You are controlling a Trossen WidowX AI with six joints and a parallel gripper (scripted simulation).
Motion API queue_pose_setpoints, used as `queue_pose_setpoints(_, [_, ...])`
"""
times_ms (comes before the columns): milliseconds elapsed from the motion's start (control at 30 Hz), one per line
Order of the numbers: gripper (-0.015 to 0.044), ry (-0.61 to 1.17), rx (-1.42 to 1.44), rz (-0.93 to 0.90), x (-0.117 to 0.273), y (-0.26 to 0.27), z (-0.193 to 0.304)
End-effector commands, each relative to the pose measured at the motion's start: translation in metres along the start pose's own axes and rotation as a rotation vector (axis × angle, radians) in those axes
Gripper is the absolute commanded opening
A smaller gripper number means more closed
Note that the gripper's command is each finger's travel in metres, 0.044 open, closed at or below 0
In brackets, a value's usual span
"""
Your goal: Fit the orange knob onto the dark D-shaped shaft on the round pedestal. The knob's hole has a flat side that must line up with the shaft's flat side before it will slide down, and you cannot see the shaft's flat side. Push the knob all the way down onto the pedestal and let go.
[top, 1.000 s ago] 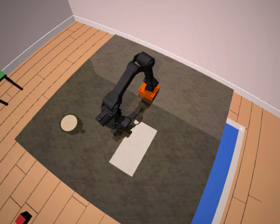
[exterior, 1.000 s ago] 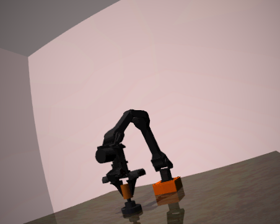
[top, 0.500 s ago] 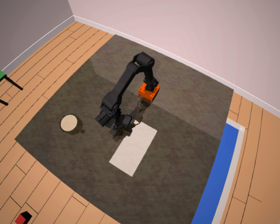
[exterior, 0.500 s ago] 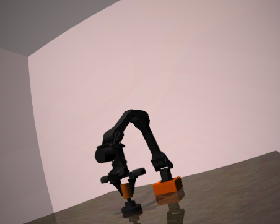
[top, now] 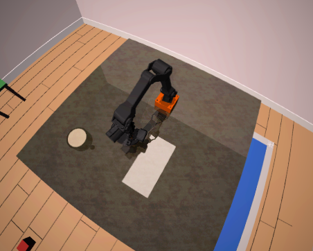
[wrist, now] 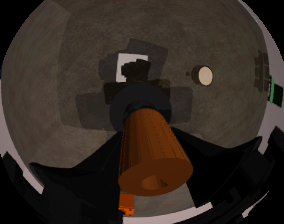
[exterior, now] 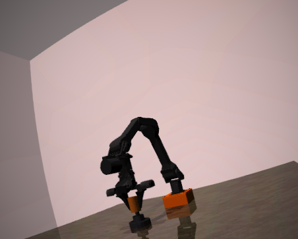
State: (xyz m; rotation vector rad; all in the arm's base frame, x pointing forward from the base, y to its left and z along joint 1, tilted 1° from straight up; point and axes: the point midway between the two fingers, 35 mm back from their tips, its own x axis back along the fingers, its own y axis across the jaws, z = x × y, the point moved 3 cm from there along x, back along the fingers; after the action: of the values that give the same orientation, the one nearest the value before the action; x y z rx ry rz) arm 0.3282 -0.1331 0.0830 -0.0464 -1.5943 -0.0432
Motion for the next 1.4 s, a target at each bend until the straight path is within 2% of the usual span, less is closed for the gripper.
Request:
queue_pose_setpoints(0, [0.0, -0.003, 0.003, 0.003, 0.0029, -0.0006, -0.0005])
queue_pose_setpoints(167, [0.0, -0.003, 0.029, 0.003, 0.0049, -0.0001, 0.0006])
queue_pose_setpoints(367, [0.0, -0.002, 0.21, 0.003, 0.0034, 0.0011, 0.0035])
queue_pose_setpoints(1367, [0.0, -0.002, 0.213, 0.003, -0.0001, 0.0004, 0.0012])
